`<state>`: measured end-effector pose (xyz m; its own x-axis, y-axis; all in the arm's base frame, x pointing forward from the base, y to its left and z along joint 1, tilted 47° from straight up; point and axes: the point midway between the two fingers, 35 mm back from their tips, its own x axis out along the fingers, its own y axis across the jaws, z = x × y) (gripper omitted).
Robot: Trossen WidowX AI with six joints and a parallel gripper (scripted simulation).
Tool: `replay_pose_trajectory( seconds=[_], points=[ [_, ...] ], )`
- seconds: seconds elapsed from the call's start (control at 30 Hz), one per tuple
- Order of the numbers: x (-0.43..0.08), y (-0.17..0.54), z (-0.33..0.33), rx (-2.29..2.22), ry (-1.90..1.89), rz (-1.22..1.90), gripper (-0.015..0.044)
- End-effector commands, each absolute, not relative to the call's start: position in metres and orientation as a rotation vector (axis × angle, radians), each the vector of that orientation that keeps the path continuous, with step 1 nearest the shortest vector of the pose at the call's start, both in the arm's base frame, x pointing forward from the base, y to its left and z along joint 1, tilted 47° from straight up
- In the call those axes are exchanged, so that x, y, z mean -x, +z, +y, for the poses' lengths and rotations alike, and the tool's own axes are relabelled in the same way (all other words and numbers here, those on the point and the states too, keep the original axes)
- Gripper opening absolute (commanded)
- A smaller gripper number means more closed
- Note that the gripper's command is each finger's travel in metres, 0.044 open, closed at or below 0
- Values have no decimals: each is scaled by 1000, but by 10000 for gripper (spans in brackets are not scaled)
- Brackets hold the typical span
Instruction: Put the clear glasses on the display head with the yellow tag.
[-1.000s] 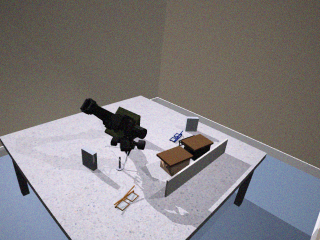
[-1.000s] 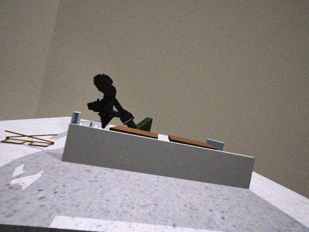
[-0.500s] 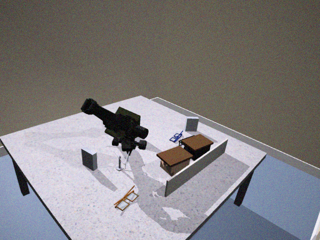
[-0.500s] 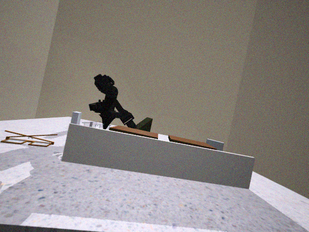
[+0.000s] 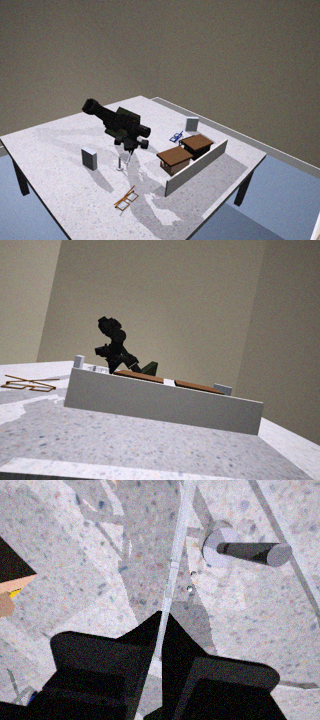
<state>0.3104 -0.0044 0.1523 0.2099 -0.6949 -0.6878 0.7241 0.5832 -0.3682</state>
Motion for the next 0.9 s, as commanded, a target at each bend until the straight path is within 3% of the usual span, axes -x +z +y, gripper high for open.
replay_pose_trajectory(
  seconds=[0.0,0.87],
  points=[
    [-311,148,-1,-39,-988,934,0],
    [-306,129,16,-39,-988,935,0]
  ],
)
